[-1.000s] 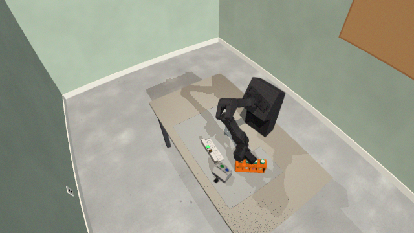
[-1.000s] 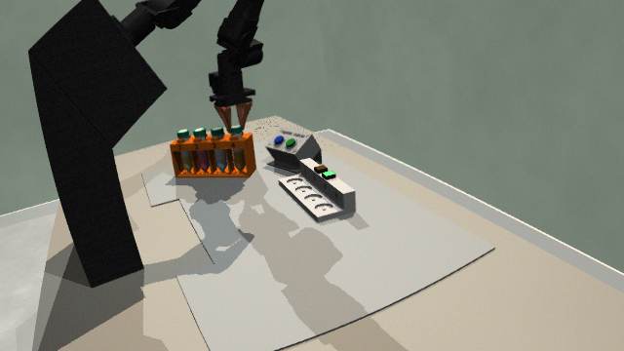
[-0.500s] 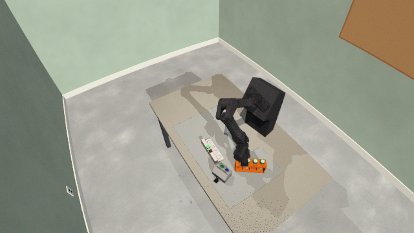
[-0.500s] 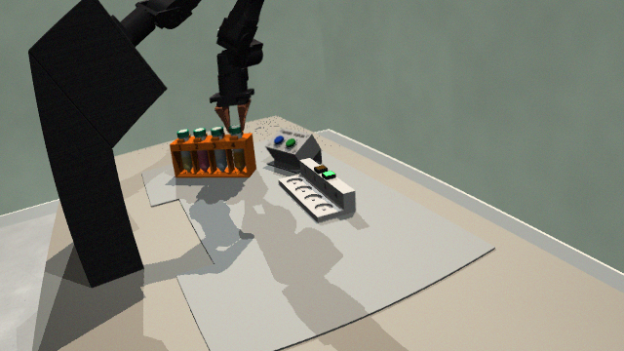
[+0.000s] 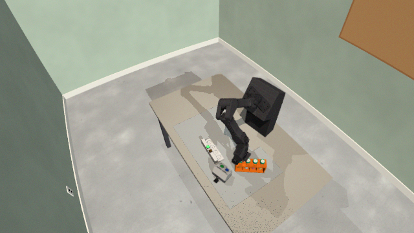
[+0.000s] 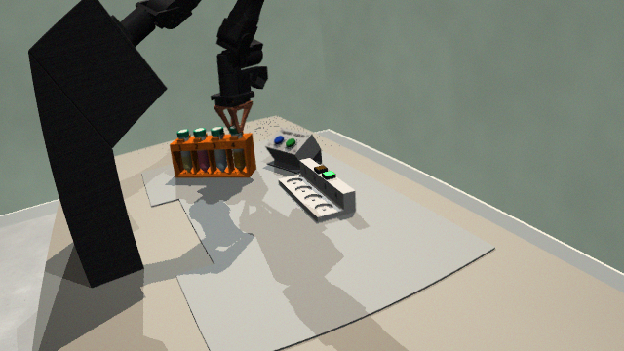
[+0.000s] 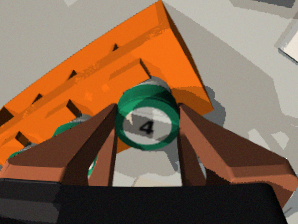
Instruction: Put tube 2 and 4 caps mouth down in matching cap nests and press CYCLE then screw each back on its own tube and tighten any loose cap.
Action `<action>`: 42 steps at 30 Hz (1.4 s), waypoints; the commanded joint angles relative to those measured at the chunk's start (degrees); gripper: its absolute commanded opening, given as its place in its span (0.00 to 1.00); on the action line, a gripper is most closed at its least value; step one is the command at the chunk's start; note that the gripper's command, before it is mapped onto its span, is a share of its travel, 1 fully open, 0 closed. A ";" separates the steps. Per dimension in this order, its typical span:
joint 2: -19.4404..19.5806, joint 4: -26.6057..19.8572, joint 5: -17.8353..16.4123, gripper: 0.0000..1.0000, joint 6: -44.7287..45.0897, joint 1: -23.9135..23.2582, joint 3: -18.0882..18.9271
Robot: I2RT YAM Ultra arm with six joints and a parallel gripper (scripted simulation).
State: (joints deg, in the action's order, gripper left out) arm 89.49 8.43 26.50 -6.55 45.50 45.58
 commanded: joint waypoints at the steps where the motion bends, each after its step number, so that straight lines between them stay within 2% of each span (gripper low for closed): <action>1: -0.27 0.08 -0.09 0.00 -14.34 0.15 0.09; 4: -0.25 0.09 -0.10 0.00 -22.93 0.14 0.09; 6: -0.25 0.09 -0.10 0.00 -22.93 0.14 0.09; 21: -0.15 0.16 -0.13 0.00 -65.87 0.10 0.13; 23: -0.15 0.16 -0.13 0.00 -65.87 0.10 0.13; 33: -0.08 0.21 -0.15 0.00 -93.97 0.08 0.15; 42: -0.08 0.21 -0.15 0.00 -93.97 0.08 0.15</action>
State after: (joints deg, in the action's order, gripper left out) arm 89.69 8.75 26.33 -99.04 45.43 45.63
